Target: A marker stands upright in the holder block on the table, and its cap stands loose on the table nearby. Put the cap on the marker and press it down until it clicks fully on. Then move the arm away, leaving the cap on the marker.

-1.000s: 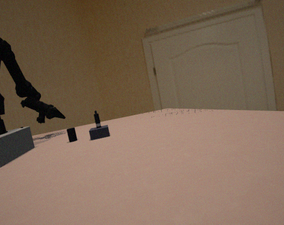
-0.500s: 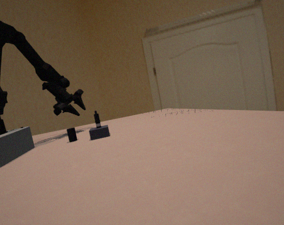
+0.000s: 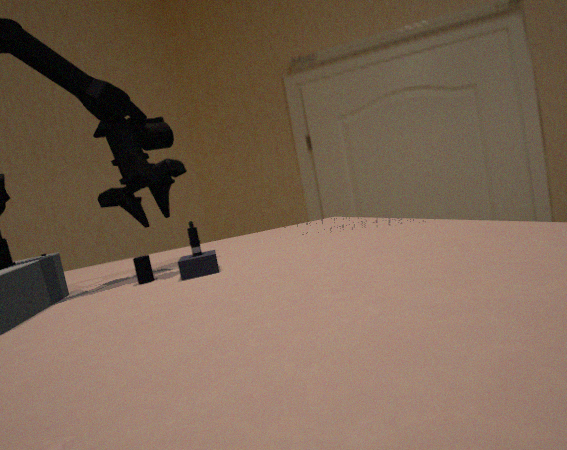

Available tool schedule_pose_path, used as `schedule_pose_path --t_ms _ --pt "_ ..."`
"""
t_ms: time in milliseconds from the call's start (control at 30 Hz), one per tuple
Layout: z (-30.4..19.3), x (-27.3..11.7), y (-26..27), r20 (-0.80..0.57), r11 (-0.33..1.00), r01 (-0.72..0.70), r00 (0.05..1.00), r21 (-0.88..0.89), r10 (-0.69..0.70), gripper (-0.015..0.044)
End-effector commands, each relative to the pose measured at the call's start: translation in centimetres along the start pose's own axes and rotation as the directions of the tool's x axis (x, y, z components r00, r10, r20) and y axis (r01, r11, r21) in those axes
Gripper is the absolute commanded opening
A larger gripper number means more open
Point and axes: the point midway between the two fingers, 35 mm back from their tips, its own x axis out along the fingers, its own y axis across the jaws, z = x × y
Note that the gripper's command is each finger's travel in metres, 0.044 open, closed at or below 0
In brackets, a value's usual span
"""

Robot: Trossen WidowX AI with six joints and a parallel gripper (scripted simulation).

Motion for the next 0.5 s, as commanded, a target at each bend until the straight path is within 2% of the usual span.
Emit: schedule_pose_path --t_ms 0,400,467 --pt "-6.4 -0.7 -0.7 -0.021 0.838 -0.156 0.98 0.523 0.196 0.0245" --pt "-6.8 -0.8 -0.6 -0.016 0.809 -0.167 0.977 0.563 0.213 0.0245" --pt "-6.8 0.3 -0.4 -0.016 0.809 -0.167 0.977 0.563 0.212 0.0245"
